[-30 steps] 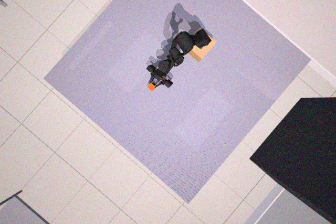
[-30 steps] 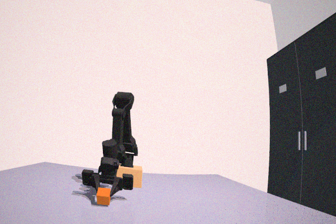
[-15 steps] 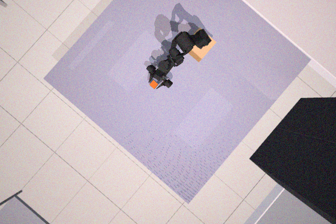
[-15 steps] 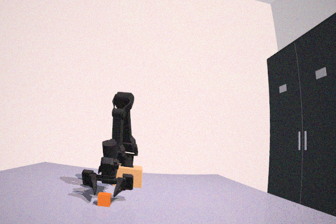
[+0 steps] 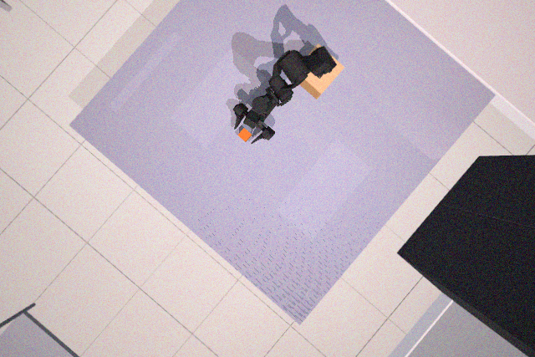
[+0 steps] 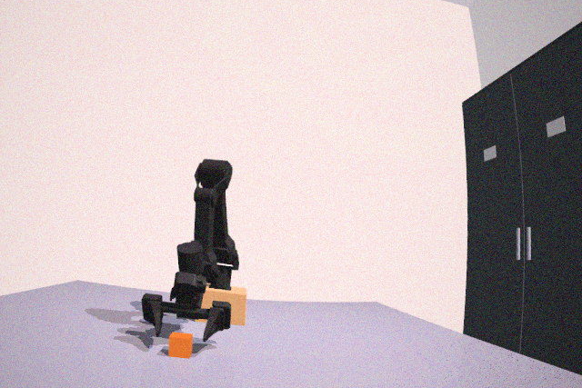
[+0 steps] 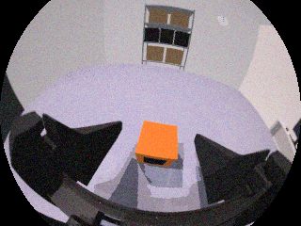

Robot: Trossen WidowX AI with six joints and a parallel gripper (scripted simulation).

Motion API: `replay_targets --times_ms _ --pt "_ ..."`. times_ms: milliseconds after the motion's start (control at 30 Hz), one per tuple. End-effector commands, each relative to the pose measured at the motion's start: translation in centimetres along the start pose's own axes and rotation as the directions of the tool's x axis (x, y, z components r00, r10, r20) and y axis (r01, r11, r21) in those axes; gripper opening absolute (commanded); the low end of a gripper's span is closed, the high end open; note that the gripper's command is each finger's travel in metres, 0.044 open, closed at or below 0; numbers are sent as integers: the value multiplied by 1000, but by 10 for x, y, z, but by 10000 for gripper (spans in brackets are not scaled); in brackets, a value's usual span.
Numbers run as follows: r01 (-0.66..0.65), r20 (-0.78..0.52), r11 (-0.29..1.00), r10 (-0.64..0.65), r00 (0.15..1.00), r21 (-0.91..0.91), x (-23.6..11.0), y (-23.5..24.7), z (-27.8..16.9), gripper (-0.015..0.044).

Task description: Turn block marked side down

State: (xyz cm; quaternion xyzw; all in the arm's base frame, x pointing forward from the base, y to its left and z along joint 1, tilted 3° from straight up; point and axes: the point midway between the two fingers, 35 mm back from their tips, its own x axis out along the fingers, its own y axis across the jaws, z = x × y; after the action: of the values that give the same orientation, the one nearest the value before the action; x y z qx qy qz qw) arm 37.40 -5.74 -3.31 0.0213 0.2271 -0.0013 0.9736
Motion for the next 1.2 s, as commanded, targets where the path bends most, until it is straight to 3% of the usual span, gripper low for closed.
replay_targets --times_ms 0,667,900,1100,1167 --pt "-4 0 1000 4 1000 4 0 0 0 440" --pt "-3 -6 1000 3 1000 4 0 0 0 440" --pt "3 -218 1000 -2 976 5 3 -4 16 440" --pt "0 -414 1000 2 910 3 -27 -2 40 440" --pt "0 -420 1000 -3 907 -6 -35 -2 54 440"
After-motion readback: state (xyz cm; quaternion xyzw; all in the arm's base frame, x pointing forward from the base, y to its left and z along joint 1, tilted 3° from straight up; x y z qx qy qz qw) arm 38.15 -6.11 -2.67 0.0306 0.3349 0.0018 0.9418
